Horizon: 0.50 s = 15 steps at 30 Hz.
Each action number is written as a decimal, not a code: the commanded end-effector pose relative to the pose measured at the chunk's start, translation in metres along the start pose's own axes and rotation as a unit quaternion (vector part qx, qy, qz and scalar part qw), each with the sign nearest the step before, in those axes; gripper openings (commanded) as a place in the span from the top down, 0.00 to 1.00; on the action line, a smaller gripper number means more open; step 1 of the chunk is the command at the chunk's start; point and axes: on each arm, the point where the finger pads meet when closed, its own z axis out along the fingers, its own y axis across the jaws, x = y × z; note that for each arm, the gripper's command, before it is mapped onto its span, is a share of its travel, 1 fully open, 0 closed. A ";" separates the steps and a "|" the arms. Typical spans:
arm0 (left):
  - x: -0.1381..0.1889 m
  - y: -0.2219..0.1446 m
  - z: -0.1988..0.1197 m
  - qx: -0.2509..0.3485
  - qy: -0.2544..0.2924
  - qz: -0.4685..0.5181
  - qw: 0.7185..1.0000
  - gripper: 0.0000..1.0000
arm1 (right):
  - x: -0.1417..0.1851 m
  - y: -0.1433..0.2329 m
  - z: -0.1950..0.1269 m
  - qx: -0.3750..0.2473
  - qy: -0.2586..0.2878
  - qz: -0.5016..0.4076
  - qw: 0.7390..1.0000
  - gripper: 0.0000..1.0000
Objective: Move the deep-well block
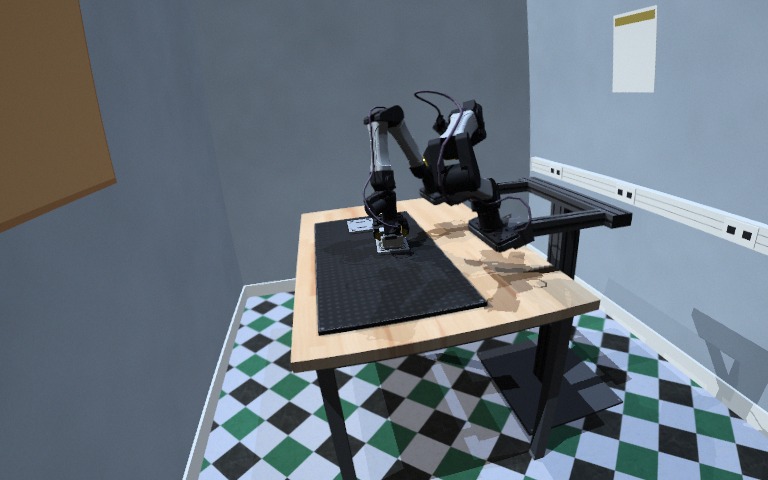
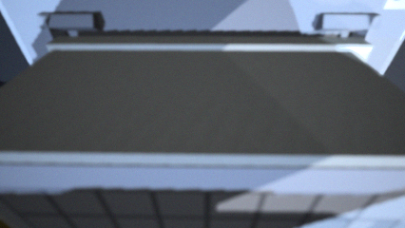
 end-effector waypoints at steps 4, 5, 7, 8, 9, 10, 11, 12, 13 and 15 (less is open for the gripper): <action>-0.001 -0.006 0.007 0.013 -0.004 0.000 1.000 0.00 | -0.006 -0.008 0.007 0.009 -0.006 0.002 1.000 0.24; 0.000 -0.006 0.008 0.013 -0.004 0.000 1.000 0.00 | -0.007 -0.008 0.009 0.009 -0.006 0.002 1.000 0.24; 0.001 -0.006 0.011 0.013 -0.005 -0.001 1.000 0.00 | -0.006 -0.006 0.013 0.007 -0.005 0.002 1.000 0.24; 0.001 -0.006 0.012 0.013 -0.005 -0.001 1.000 0.00 | -0.007 -0.006 0.015 0.007 -0.004 0.002 1.000 0.24; 0.002 -0.006 0.014 0.013 -0.005 -0.001 1.000 0.00 | -0.007 -0.006 0.016 0.006 -0.004 0.002 1.000 0.24; 0.002 -0.006 0.015 0.013 -0.005 -0.001 1.000 0.00 | -0.007 -0.006 0.018 0.006 -0.003 0.002 1.000 0.24; 0.003 -0.006 0.016 0.013 -0.005 -0.002 1.000 0.00 | -0.007 -0.005 0.019 0.005 -0.003 0.002 1.000 0.24; 0.003 -0.006 0.018 0.013 -0.006 -0.002 1.000 0.00 | -0.007 -0.006 0.014 0.006 -0.004 0.003 1.000 0.24; 0.004 -0.006 0.019 0.012 -0.005 -0.001 1.000 0.00 | -0.007 -0.007 0.009 0.005 -0.003 0.003 1.000 0.24; 0.005 -0.006 0.022 0.012 -0.005 -0.002 1.000 0.00 | -0.004 -0.005 0.004 0.001 0.001 0.004 1.000 0.24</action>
